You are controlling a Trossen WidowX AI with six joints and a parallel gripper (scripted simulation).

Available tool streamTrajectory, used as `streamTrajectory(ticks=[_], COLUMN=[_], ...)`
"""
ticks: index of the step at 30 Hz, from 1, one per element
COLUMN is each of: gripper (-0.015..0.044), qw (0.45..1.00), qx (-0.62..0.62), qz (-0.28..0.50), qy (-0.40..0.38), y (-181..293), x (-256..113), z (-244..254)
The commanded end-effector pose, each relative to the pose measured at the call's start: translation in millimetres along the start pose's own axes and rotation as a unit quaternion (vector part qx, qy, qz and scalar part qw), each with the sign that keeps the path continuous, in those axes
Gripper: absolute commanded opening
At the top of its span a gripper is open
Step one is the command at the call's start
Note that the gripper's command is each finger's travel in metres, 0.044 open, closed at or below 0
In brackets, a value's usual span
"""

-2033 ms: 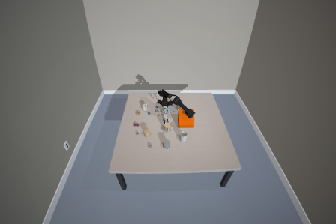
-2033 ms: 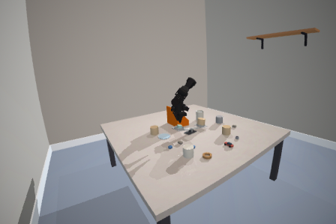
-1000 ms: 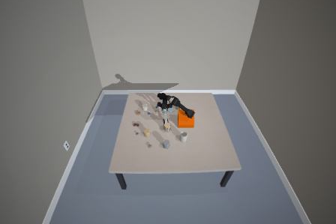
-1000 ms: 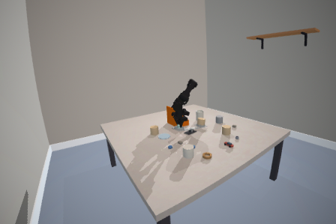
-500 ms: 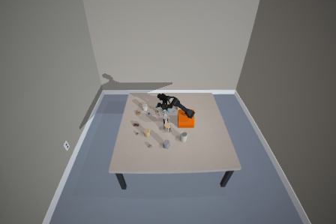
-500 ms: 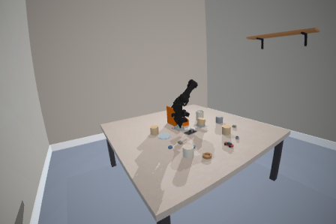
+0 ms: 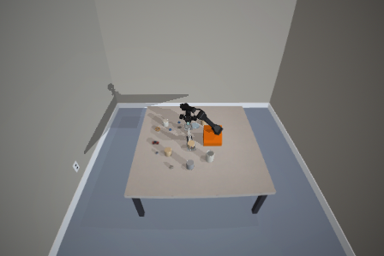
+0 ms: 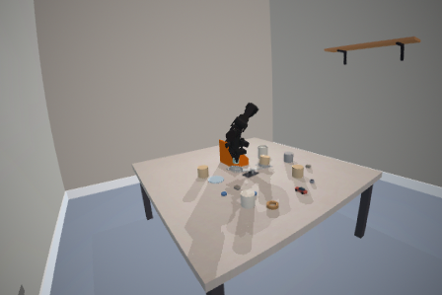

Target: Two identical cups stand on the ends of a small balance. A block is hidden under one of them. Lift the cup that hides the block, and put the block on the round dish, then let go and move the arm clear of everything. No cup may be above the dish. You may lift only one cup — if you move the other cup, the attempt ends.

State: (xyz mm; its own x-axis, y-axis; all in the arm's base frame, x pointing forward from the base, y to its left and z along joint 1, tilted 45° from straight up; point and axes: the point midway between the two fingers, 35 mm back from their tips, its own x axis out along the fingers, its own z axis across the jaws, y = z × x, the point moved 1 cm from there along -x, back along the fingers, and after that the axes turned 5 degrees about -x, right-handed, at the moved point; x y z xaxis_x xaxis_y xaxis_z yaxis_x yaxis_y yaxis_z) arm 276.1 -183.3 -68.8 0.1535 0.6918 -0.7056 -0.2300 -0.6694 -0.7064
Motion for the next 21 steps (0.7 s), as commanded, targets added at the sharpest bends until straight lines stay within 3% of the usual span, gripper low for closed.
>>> streamTrajectory(ticks=[1,9,21], gripper=[0.0,0.0,0.0], qw=[1.0,1.0,1.0], qx=[-0.005,-0.006,-0.006], qz=[0.006,0.005,0.008], qy=[0.005,0.005,0.005], y=[-1,-1,76], x=[-30,-52,9], z=[0,3,41])
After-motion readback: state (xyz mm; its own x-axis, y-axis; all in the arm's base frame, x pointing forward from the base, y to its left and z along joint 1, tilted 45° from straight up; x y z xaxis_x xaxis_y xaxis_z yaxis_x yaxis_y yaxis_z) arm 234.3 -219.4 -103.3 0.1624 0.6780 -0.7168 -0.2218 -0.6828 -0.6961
